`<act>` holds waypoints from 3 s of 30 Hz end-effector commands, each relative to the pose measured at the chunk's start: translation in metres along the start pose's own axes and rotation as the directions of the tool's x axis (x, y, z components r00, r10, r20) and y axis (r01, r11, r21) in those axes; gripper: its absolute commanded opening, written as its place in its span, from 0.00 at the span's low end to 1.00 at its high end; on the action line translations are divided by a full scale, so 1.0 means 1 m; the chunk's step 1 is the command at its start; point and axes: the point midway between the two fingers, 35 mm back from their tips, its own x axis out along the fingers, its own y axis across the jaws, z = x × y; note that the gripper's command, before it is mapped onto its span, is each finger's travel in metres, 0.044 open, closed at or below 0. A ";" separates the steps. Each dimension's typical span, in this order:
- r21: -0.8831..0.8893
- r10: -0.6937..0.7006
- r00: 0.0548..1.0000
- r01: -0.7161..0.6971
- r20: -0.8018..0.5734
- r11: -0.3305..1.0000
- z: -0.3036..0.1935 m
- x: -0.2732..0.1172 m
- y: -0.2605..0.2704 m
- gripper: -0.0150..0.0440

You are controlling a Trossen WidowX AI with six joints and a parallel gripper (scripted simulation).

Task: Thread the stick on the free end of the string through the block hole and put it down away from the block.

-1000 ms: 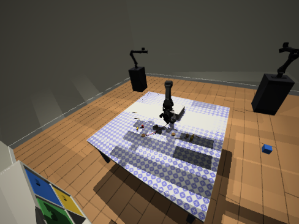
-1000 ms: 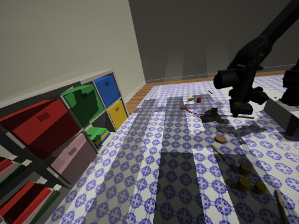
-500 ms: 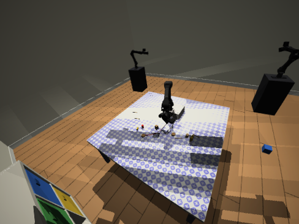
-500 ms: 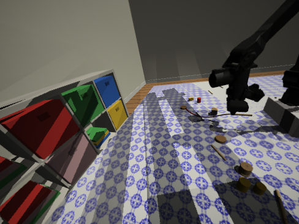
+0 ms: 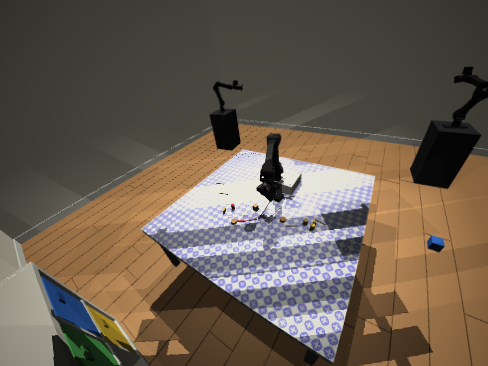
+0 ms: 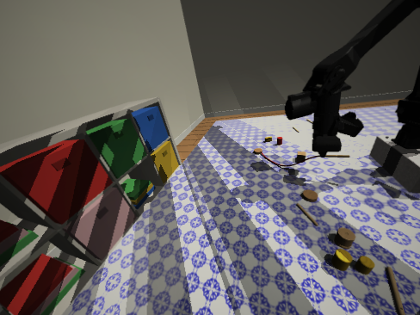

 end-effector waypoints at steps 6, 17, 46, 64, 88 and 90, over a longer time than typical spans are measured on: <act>0.002 -0.003 1.000 0.003 0.027 1.000 -0.010 -0.011 0.002 0.25; 0.000 -0.001 0.998 0.001 0.066 1.000 -0.018 -0.022 0.007 0.25; -0.004 -0.010 0.986 0.011 0.169 1.000 -0.037 -0.054 0.022 0.25; -0.242 0.037 0.979 0.012 0.199 0.970 -0.048 -0.065 0.015 0.25; 0.084 0.076 0.979 -0.093 0.190 0.992 -0.051 -0.065 0.007 0.25; 0.150 0.078 0.979 -0.107 0.189 0.983 -0.052 -0.065 0.007 0.25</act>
